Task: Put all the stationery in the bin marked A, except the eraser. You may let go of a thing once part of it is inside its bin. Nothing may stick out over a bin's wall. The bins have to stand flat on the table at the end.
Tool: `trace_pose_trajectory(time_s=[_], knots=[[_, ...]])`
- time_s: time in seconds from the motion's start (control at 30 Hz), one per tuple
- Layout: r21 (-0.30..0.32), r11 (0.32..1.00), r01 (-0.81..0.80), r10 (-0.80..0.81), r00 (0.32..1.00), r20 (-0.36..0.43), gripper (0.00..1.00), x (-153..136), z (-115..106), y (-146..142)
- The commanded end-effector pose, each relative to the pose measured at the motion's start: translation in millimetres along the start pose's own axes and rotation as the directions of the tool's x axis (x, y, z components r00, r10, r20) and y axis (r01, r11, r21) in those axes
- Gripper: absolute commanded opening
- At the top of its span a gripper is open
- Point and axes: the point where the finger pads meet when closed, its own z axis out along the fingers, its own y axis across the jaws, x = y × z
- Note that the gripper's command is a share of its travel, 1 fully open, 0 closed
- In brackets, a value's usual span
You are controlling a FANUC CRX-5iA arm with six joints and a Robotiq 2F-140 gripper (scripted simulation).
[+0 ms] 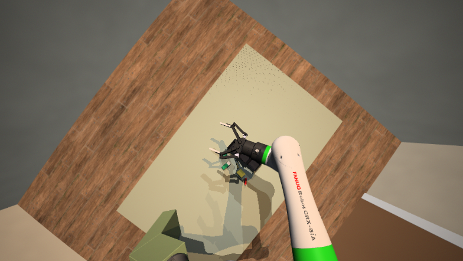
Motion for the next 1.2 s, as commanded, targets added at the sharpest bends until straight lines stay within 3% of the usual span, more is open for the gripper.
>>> trace_pose_trajectory(time_s=[0.0,0.53,0.57,0.67,0.73,0.8,0.93,1.0,1.1,1.17], knots=[[0.000,1.000,0.000,0.000,1.000,0.000,1.00,-0.2,0.0,-0.1],[0.000,1.000,0.000,0.000,1.000,0.000,1.00,-0.2,0.0,-0.1],[0.000,1.000,0.000,0.000,1.000,0.000,0.05,7.3,3.4,-1.0],[0.000,1.000,0.000,0.000,1.000,0.000,0.05,29.7,13.6,-3.5],[0.000,1.000,0.000,0.000,1.000,0.000,0.05,29.7,13.6,-3.5],[-0.062,0.997,0.039,-0.042,0.998,-0.055,0.05,34.6,9.0,10.3],[-0.062,0.997,0.039,-0.042,0.998,-0.055,0.05,38.0,10.2,25.7],[-0.123,0.989,0.076,-0.089,0.990,-0.106,0.05,44.3,7.7,41.0],[-0.123,0.989,0.076,-0.089,0.990,-0.106,0.05,47.4,6.4,48.6],[-0.185,0.976,0.111,-0.141,0.978,-0.154,0.05,54.1,2.7,63.4]])
